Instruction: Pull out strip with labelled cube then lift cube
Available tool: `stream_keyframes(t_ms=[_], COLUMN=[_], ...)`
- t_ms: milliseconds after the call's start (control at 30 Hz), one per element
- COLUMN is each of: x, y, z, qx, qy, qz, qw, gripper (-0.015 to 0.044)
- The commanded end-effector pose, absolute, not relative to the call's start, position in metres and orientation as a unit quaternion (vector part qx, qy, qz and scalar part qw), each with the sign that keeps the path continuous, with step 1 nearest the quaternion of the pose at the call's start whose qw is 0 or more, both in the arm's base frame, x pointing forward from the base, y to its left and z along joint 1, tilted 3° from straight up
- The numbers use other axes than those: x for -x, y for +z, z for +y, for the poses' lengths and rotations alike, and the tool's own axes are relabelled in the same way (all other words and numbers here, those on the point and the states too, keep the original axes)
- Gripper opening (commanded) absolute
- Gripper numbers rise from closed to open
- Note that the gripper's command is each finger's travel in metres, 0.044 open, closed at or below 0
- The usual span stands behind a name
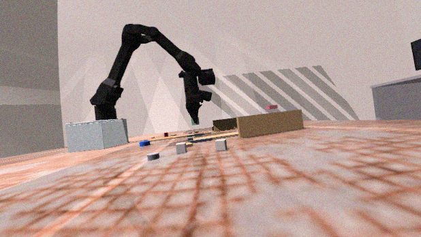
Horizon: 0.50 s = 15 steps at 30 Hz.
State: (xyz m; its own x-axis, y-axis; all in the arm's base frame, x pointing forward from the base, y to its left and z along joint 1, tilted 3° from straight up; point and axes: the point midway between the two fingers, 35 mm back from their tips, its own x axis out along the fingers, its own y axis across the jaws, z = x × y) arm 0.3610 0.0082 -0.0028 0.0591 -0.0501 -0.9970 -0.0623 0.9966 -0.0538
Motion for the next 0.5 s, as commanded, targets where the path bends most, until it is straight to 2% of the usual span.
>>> stream_keyframes(t_ms=[0,467], x=[-0.345,-0.308], y=[0.002,0.0], z=[0.008,0.007], qx=[0.04,0.04], qy=[0.003,0.003], qz=[0.69,0.691], qw=[0.723,0.722], gripper=[0.0,0.0])
